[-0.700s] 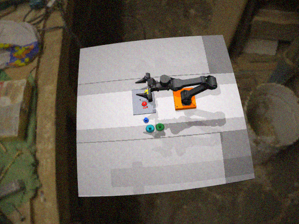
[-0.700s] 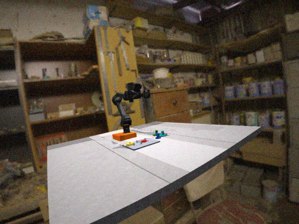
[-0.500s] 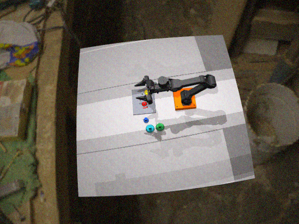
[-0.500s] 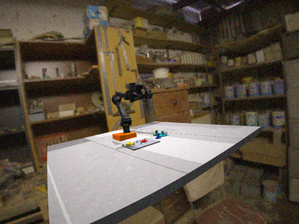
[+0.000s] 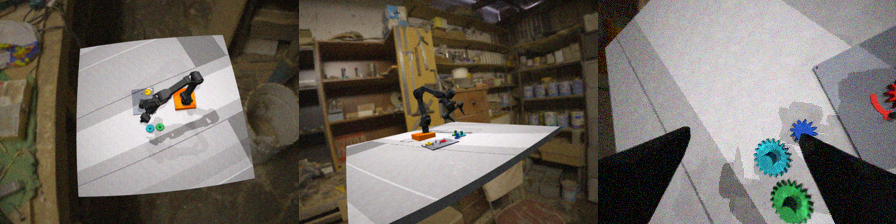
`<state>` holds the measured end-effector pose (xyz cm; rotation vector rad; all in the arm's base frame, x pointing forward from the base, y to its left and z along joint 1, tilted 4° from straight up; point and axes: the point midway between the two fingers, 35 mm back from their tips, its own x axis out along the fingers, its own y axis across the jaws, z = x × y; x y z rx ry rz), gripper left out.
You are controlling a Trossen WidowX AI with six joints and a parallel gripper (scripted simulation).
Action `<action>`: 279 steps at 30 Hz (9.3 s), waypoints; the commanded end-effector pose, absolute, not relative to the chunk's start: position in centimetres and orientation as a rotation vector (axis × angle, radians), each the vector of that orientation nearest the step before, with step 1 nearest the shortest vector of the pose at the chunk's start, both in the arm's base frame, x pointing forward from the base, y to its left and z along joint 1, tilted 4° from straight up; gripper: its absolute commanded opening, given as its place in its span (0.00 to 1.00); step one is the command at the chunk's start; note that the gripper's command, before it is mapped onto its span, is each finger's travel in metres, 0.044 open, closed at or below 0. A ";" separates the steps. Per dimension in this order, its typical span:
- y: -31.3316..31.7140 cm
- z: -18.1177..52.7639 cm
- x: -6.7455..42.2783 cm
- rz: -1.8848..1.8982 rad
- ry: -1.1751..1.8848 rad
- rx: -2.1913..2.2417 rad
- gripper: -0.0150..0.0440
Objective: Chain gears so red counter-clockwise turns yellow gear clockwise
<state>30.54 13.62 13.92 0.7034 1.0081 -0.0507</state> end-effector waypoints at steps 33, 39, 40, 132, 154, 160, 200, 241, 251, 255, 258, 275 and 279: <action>17.4 4.3 21.1 -0.720 1.485 0.803 1.00; 17.5 3.3 21.0 -0.720 1.485 0.803 1.00; 17.5 3.2 21.0 -0.720 1.485 0.803 1.00; 17.3 16.8 22.0 -0.719 1.484 0.803 0.25; 14.9 16.3 24.8 -0.754 1.461 0.820 0.25; 14.0 15.8 25.8 -0.752 1.461 0.818 0.25; 6.3 12.2 31.7 -0.742 1.460 0.809 0.25; -3.5 8.4 34.4 -0.739 1.463 0.800 0.25; -6.0 7.5 34.7 -0.728 1.467 0.791 0.25; -6.1 7.5 34.7 -0.728 1.467 0.791 0.25; -6.1 7.6 34.8 -0.728 1.467 0.791 0.25; -6.1 7.6 34.8 -0.728 1.467 0.791 0.25; -6.1 7.6 34.8 -0.728 1.467 0.791 0.25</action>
